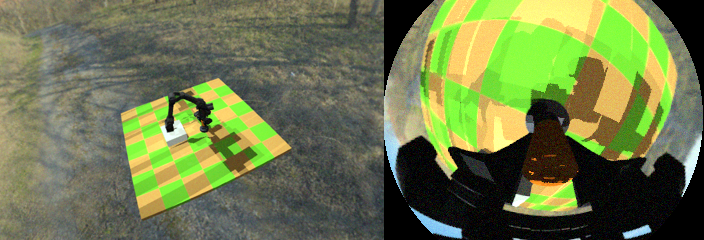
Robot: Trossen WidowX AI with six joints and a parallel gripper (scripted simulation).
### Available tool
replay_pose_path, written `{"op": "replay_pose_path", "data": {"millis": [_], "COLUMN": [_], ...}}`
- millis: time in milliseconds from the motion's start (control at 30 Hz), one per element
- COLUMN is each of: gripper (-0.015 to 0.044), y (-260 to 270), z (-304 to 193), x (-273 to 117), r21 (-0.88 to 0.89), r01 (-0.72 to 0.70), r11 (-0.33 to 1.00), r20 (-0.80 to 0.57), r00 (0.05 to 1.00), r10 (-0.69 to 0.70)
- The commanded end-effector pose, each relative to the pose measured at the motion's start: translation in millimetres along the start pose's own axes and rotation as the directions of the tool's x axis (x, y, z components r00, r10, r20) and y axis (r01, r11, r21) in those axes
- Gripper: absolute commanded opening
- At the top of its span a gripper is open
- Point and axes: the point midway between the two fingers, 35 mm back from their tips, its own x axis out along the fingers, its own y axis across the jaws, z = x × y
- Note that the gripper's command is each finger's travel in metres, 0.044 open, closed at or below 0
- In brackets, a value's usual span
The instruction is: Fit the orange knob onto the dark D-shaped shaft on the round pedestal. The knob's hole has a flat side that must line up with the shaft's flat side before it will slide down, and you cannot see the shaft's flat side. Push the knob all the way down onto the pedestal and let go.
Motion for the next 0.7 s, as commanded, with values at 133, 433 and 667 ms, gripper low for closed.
{"op": "replay_pose_path", "data": {"millis": [133, 433, 667], "gripper": [0.0, 0.0, 0.0], "y": [-0.6, 0.9, 1.8], "z": [0.1, -1.9, -3.7], "x": [0.7, -4.6, -4.5], "r21": [-0.003, -0.012, -0.211], "r01": [0.004, 0.004, 0.004], "r11": [1.0, 1.0, 0.977], "r20": [0.002, 0.002, 0.002], "r00": [1.0, 1.0, 1.0], "r10": [-0.004, -0.004, -0.004]}}
